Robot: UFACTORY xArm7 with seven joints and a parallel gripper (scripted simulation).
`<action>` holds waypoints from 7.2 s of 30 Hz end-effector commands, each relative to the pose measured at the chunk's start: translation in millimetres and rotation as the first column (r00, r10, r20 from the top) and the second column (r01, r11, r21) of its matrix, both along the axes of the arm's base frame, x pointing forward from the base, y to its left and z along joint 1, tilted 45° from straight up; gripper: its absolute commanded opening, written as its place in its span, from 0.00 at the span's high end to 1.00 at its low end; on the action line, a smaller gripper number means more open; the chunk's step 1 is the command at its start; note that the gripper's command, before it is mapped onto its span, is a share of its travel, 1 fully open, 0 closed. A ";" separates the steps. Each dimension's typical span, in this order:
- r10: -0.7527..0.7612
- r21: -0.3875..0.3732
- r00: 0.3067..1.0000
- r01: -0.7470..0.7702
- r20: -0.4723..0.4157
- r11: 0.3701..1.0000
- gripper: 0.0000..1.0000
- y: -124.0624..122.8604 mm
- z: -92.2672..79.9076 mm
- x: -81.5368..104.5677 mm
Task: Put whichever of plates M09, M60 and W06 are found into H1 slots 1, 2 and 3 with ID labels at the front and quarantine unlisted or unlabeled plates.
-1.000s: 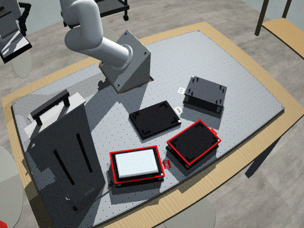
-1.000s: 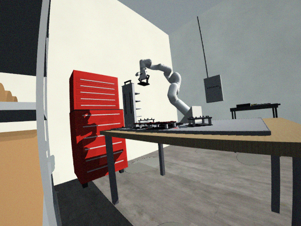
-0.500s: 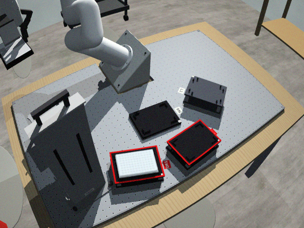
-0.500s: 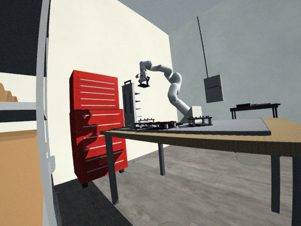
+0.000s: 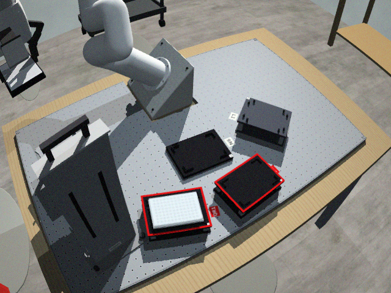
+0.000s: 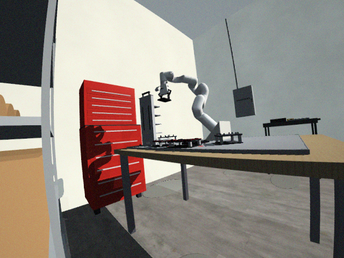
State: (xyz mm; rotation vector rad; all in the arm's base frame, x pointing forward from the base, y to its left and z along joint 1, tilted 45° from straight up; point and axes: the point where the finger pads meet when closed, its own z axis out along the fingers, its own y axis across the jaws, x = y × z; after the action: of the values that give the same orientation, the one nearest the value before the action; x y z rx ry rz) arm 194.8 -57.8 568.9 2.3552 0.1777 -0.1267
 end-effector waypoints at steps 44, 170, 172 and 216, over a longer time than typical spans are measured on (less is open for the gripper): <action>0.002 -0.003 1.000 -0.002 0.002 1.000 1.00 -50.0 -49.8 -2.4; 0.002 -0.003 1.000 -0.002 0.002 1.000 1.00 -179.6 -179.3 -9.2; 0.002 -0.003 1.000 -0.002 0.002 1.000 1.00 -182.0 -181.7 -9.4; 0.002 -0.003 1.000 -0.002 0.002 1.000 1.00 -214.2 -213.9 -11.1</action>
State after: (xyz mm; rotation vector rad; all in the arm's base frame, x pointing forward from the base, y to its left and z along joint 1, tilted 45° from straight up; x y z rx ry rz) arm 183.0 -272.1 353.5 2.3549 0.1776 -0.1265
